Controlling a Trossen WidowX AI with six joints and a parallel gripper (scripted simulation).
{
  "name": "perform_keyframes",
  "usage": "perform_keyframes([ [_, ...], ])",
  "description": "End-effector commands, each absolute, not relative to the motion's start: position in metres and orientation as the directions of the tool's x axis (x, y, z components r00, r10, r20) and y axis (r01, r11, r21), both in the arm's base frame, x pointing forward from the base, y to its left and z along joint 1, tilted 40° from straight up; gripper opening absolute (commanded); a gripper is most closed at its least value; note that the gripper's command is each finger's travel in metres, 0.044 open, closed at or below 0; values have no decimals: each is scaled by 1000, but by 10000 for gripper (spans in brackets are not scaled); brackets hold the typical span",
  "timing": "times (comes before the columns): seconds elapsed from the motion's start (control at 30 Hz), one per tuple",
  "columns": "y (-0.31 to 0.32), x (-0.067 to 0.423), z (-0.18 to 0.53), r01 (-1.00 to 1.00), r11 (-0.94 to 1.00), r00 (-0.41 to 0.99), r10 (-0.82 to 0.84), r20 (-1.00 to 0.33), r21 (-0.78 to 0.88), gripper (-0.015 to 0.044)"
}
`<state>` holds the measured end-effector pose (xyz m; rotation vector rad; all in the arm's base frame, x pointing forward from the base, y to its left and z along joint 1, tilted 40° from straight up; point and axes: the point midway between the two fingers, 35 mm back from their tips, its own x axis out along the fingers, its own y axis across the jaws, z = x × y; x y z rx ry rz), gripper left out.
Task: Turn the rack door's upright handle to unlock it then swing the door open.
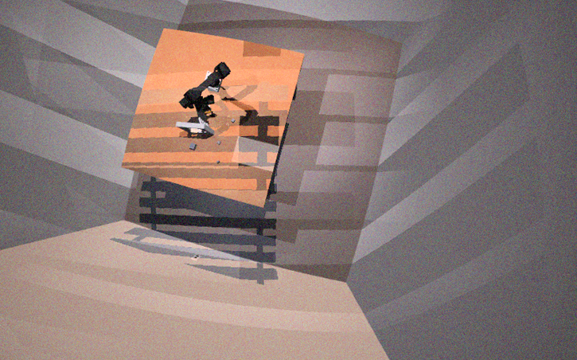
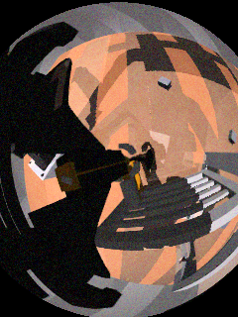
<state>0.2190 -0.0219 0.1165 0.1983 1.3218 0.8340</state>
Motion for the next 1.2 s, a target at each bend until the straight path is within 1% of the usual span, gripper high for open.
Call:
perform_keyframes([
  [0.0,-15,218,122,-358,722,17,639,-769,592,26],
  [0.9,26,219,156,6,767,18,641,-767,641,26],
  [1.17,28,219,158,22,767,18,641,-767,641,26],
])
